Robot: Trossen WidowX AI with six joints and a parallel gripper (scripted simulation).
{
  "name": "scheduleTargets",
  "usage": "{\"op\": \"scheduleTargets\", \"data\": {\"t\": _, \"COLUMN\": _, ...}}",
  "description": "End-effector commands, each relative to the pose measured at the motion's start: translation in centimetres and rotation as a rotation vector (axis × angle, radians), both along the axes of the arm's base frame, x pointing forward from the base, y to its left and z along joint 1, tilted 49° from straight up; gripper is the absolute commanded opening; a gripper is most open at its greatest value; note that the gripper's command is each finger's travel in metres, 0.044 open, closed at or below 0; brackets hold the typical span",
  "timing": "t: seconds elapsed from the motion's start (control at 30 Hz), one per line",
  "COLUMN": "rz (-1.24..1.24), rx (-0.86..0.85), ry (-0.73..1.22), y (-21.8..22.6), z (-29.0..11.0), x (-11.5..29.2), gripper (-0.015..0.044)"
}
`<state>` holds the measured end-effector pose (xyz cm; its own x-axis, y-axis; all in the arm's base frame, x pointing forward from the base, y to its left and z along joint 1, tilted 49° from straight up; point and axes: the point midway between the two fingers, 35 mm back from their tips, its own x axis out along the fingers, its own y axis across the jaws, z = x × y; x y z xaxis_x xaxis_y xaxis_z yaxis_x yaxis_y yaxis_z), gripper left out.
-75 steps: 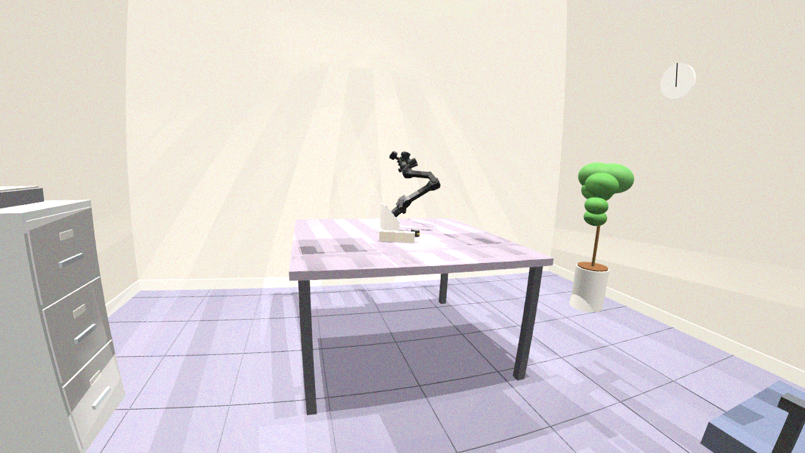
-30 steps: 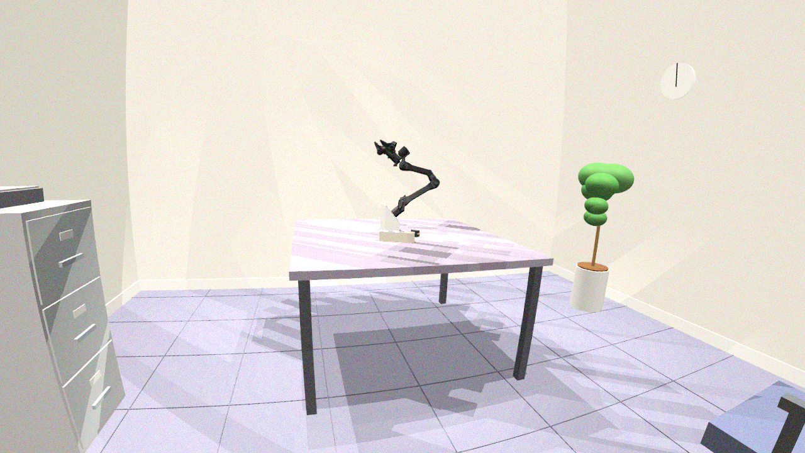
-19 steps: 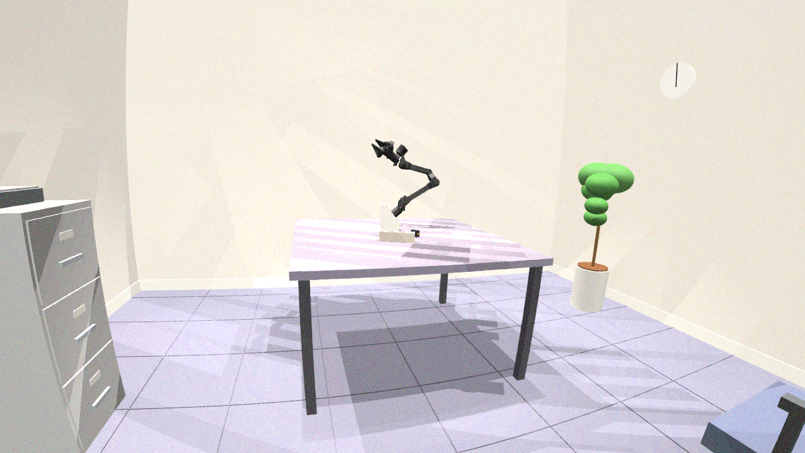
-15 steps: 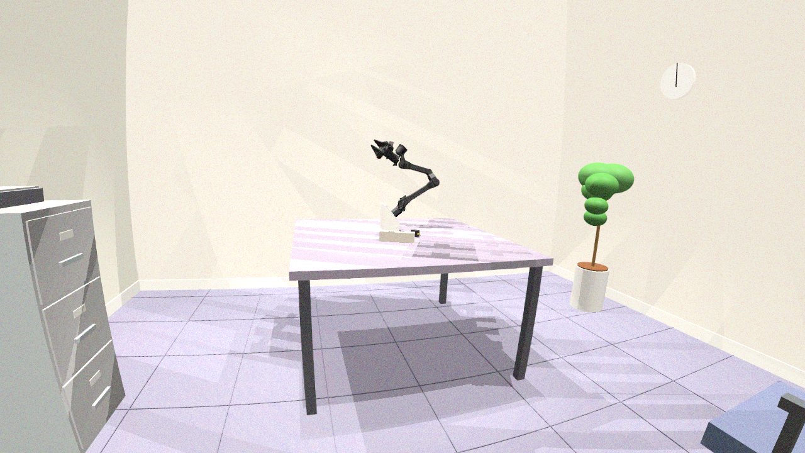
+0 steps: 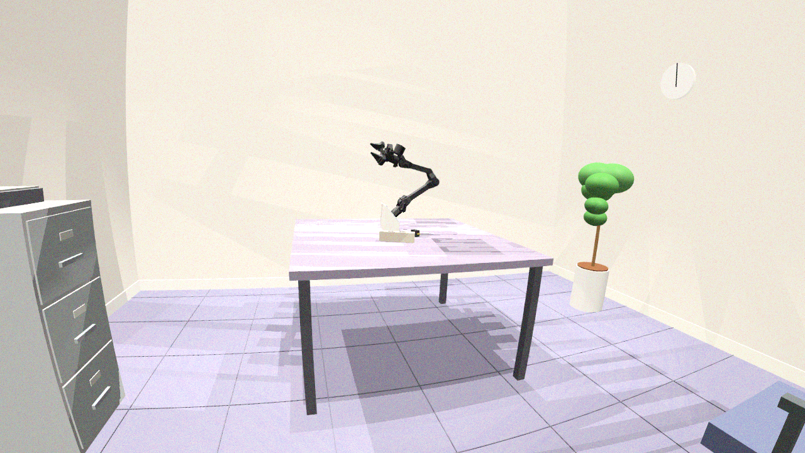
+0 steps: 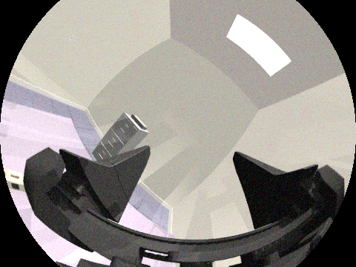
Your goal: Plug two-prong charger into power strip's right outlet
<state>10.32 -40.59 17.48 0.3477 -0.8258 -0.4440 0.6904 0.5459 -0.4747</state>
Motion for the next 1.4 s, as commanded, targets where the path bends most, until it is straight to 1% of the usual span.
{"op": "scheduleTargets", "data": {"t": 0.0, "rz": 0.087, "rx": 0.061, "ry": 0.009, "y": 1.3, "z": -1.3, "x": 2.6, "gripper": 0.044}}
{"op": "scheduleTargets", "data": {"t": 0.37, "rz": 0.284, "rx": 0.202, "ry": 0.034, "y": 5.2, "z": -4.0, "x": 8.1, "gripper": 0.044}}
{"op": "scheduleTargets", "data": {"t": 0.7, "rz": 0.459, "rx": 0.33, "ry": 0.064, "y": 9.6, "z": -6.1, "x": 12.2, "gripper": 0.044}}
{"op": "scheduleTargets", "data": {"t": 1.03, "rz": 0.626, "rx": 0.455, "ry": 0.1, "y": 14.7, "z": -7.7, "x": 15.3, "gripper": 0.044}}
{"op": "scheduleTargets", "data": {"t": 1.37, "rz": 0.786, "rx": 0.582, "ry": 0.146, "y": 20.1, "z": -9.0, "x": 17.5, "gripper": 0.044}}
